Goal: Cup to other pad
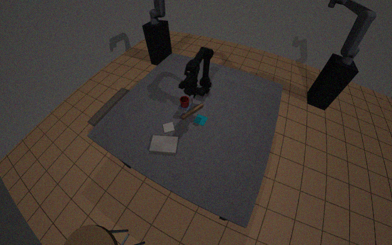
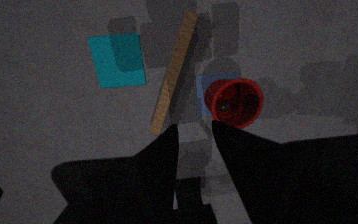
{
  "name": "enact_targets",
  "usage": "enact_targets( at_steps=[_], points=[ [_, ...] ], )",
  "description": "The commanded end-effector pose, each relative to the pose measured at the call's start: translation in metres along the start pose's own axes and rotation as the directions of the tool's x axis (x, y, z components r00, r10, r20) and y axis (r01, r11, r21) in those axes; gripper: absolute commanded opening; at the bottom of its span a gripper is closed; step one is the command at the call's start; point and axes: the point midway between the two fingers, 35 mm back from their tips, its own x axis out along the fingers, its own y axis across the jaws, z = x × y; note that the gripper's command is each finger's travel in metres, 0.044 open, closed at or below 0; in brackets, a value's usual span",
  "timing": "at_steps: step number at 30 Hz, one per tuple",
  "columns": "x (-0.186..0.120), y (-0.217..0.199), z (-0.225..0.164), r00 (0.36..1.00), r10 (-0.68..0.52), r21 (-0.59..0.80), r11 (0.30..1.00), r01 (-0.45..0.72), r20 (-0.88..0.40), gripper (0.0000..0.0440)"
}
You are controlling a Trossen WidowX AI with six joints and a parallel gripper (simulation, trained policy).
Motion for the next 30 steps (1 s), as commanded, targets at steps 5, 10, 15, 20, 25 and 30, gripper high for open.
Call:
enact_targets(
  at_steps=[5,10,15,20,25,30],
  points=[
    [0.016,-0.009,-0.004,0.999,-0.013,-0.022,1.0,0.012,-0.045,0.0162],
    [0.026,-0.014,-0.006,0.997,-0.017,-0.037,0.999,0.014,-0.07,0.0166],
    [0.037,-0.019,-0.009,0.995,-0.019,-0.057,0.998,0.014,-0.093,0.0169],
    [0.049,-0.024,-0.012,0.993,-0.02,-0.08,0.997,0.011,-0.114,0.0173],
    [0.061,-0.028,-0.015,0.991,-0.019,-0.107,0.994,0.005,-0.131,0.0176],
    [0.074,-0.031,-0.017,0.989,-0.018,-0.141,0.99,-0.003,-0.145,0.0179]
  ],
)
